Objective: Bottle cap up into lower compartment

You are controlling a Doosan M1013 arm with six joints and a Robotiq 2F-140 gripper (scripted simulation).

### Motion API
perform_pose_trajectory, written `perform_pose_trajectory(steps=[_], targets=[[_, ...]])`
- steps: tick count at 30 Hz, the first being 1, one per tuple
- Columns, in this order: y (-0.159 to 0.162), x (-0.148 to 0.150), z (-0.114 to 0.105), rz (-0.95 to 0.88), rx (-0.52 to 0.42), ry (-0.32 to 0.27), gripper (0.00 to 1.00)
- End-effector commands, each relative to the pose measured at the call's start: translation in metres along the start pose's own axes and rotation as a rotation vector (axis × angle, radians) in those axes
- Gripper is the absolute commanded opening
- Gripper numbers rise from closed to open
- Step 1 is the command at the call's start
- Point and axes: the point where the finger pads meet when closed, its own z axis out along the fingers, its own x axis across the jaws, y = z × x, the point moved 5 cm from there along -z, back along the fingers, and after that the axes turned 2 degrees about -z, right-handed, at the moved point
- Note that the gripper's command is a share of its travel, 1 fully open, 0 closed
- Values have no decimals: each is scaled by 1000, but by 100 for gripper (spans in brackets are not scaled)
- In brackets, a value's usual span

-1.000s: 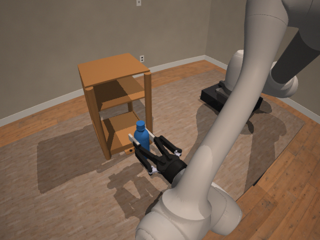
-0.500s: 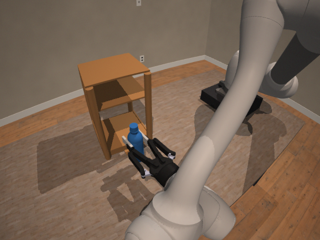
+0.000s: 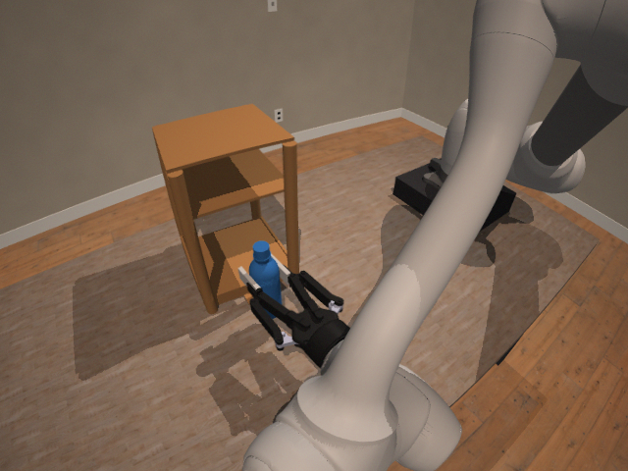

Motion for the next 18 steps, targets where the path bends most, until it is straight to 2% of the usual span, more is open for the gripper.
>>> perform_pose_trajectory(steps=[1,18], targets=[[0,0,1,0,0,0,0],[0,-3,17,0,0,0,0]])
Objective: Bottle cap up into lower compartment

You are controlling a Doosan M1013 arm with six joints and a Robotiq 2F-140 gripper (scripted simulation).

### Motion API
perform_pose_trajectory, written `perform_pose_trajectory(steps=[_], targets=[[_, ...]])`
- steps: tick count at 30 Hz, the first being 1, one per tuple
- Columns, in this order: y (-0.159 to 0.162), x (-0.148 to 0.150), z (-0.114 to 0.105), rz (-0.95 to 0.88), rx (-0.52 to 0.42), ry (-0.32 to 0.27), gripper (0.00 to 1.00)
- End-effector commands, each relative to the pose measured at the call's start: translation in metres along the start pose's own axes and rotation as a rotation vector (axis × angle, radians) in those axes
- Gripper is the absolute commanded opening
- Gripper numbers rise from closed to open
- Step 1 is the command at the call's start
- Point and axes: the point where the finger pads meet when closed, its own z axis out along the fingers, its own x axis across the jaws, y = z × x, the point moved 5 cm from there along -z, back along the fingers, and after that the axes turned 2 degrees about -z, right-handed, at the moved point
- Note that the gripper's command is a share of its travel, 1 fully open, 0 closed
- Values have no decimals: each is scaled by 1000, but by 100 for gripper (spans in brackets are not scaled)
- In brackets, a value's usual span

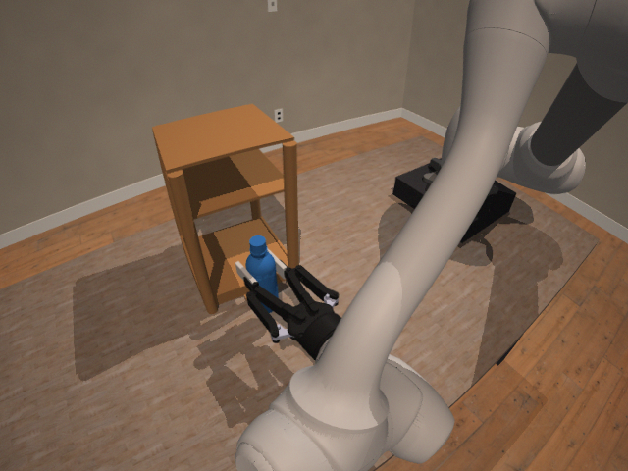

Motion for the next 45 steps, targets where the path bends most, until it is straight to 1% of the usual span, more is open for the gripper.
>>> perform_pose_trajectory(steps=[1,13,15,30,32,45], targets=[[0,-1,4,0,0,0,0],[0,-6,35,0,0,0,0],[0,-6,35,0,0,0,0],[0,-14,80,0,0,0,0],[0,-14,80,0,0,0,0],[-1,-20,111,0,0,0,0]])
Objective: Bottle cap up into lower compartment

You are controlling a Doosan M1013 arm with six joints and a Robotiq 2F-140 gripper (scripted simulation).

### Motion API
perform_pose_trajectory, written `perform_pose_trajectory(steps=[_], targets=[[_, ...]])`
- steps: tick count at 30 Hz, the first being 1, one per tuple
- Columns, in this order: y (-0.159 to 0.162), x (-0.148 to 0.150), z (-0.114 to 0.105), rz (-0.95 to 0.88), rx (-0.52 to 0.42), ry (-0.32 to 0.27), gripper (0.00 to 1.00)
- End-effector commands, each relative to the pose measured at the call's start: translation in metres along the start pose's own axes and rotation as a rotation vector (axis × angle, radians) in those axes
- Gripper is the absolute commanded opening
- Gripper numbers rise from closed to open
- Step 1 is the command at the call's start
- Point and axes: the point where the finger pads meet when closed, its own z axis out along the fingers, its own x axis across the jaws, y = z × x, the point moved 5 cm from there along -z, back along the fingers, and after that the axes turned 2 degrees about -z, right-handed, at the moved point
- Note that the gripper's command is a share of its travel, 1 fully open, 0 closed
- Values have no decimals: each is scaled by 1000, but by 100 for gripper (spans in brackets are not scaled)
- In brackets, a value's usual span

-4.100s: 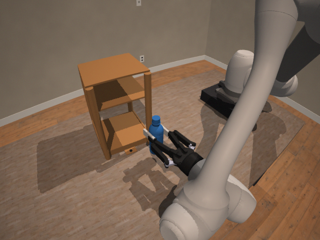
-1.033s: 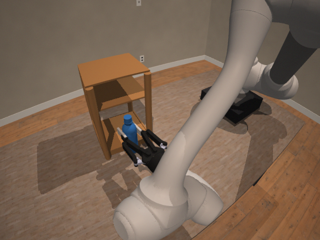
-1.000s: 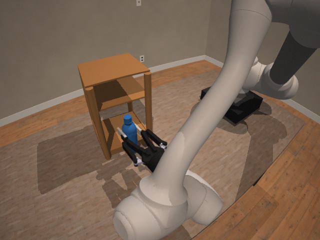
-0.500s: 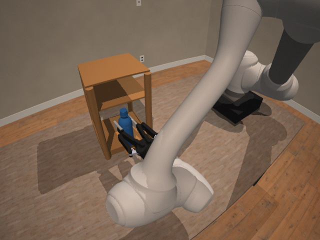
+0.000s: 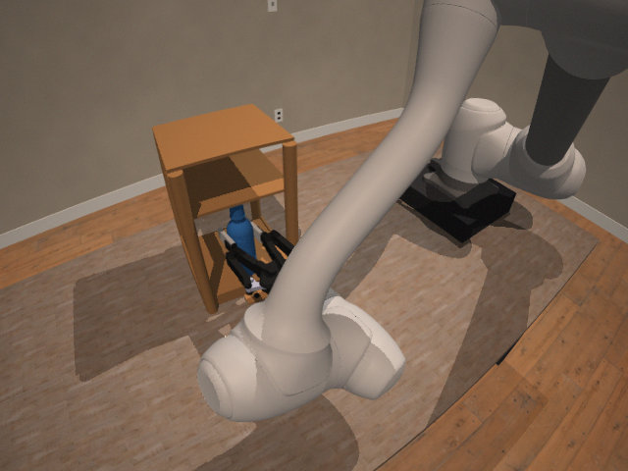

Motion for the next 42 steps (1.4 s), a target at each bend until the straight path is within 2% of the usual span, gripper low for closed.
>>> perform_pose_trajectory(steps=[1,17,42], targets=[[0,-1,5,0,0,0,0],[0,-3,20,0,0,0,0],[0,-4,21,0,0,0,0]])
